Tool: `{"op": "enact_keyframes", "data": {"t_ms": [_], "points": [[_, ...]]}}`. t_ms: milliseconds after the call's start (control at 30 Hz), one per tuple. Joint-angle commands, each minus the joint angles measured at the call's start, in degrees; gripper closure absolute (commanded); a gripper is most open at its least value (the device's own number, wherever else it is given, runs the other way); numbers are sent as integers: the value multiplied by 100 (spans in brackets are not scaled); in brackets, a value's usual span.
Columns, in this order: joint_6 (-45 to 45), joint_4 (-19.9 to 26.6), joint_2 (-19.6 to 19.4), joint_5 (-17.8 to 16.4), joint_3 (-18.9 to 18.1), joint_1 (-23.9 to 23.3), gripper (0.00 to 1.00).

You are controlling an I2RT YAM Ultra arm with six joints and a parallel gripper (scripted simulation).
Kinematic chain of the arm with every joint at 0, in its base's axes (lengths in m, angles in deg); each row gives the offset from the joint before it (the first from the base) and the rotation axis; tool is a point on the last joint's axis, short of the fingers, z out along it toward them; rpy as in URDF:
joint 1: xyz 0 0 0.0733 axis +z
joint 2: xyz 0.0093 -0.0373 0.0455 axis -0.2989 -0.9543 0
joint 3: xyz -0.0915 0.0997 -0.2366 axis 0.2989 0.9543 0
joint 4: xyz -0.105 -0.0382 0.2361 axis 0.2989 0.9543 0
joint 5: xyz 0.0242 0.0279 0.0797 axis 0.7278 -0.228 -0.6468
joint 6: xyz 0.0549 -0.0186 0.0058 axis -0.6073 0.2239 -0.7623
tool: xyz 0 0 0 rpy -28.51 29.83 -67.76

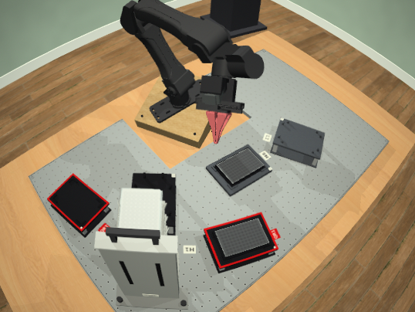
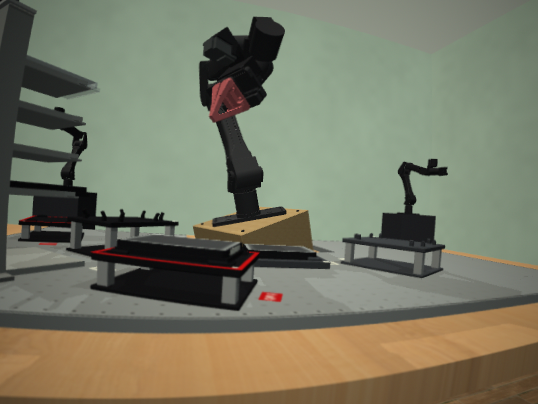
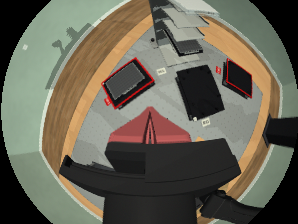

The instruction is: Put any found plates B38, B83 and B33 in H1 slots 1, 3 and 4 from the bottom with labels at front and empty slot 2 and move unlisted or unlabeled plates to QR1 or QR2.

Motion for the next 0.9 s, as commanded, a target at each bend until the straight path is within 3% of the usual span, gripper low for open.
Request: {"op": "enact_keyframes", "data": {"t_ms": [0,433,500,867], "points": [[-710,596,-91,54,-233,29,100],[-1814,1742,-754,-659,-1250,-325,100],[-1814,1742,-754,-659,-1250,-325,100],[-2481,2511,-1257,-1356,-2044,-697,100]]}}
